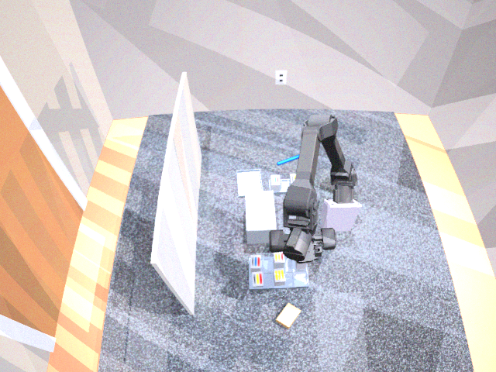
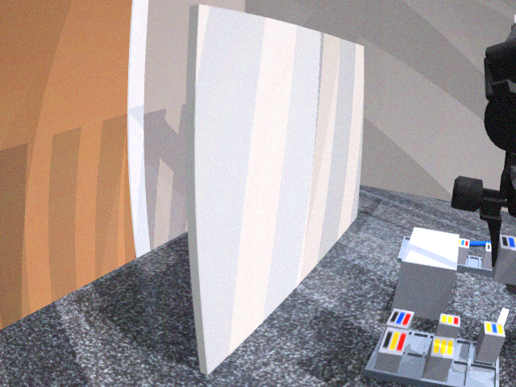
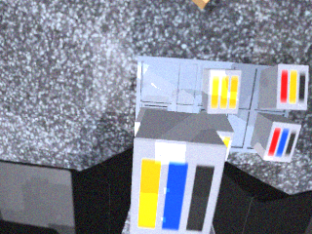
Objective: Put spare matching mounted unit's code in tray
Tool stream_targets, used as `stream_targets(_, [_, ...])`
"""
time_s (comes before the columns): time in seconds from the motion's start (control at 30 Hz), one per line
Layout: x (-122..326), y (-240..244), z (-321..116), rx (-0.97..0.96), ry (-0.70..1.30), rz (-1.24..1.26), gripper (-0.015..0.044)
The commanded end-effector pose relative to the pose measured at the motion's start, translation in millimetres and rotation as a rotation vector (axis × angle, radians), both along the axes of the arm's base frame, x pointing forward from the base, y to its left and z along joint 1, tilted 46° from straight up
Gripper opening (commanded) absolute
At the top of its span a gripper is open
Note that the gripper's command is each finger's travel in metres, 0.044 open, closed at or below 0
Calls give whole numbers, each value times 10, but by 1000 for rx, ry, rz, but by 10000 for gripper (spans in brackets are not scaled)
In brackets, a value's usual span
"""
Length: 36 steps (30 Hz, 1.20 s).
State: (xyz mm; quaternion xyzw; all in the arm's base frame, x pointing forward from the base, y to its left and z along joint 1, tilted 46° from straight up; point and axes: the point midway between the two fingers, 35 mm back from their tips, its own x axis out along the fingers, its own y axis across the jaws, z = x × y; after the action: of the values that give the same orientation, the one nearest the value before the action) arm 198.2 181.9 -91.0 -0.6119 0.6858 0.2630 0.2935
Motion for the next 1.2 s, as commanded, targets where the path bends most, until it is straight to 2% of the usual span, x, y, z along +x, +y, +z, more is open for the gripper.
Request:
stream_targets(0.0, [293,-58,221,40,-10,6,0])
stream_targets(0.33, [776,-365,639,105,1,22,0])
stream_targets(0.67, [1175,-876,1134,122,-20,29,0])
stream_targets(1.17, [1378,-1616,1667,120,-66,-35,0])
